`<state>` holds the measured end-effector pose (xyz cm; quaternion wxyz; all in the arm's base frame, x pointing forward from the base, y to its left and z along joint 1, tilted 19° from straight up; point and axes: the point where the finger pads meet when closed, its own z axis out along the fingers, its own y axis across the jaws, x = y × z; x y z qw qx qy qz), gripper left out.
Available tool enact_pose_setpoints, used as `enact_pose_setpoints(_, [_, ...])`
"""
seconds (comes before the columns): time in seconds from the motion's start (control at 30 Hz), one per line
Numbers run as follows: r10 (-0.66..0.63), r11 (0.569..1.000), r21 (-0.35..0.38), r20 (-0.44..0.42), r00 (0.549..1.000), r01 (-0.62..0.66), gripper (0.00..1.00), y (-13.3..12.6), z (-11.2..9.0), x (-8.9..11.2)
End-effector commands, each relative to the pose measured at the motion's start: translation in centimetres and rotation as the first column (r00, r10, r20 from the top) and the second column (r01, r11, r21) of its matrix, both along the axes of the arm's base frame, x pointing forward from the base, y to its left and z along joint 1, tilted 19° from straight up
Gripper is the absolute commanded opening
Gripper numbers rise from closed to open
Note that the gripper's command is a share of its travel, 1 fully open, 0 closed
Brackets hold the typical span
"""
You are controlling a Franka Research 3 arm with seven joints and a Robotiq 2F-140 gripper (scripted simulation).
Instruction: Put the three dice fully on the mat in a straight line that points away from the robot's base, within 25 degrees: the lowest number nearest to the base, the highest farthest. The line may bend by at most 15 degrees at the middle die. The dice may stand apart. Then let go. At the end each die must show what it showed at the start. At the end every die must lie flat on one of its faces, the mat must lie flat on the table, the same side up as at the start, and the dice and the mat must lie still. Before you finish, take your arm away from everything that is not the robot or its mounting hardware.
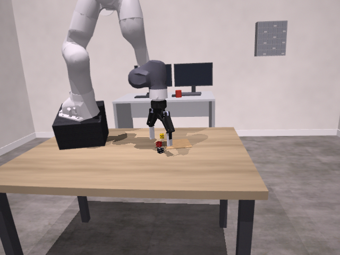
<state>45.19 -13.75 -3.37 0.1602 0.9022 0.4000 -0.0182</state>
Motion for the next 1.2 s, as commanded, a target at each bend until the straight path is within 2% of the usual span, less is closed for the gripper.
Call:
enact_pose_setpoints(0.0, [0.012, 1.000, 0.001, 0.002, 1.000, -0.012, 1.00, 0.1, 0.1, 0.2])
enact_pose_setpoints(0.5, [0.012, 1.000, 0.001, 0.002, 1.000, -0.012, 1.00, 0.9, -0.2, 0.0])
enact_pose_setpoints(0.9, [0.012, 1.000, 0.001, 0.002, 1.000, -0.012, 1.00, 7.9, -2.6, -2.0])
enact_pose_setpoints(1.17, [0.012, 1.000, 0.001, 0.002, 1.000, -0.012, 1.00, 8.9, -3.0, -2.3])
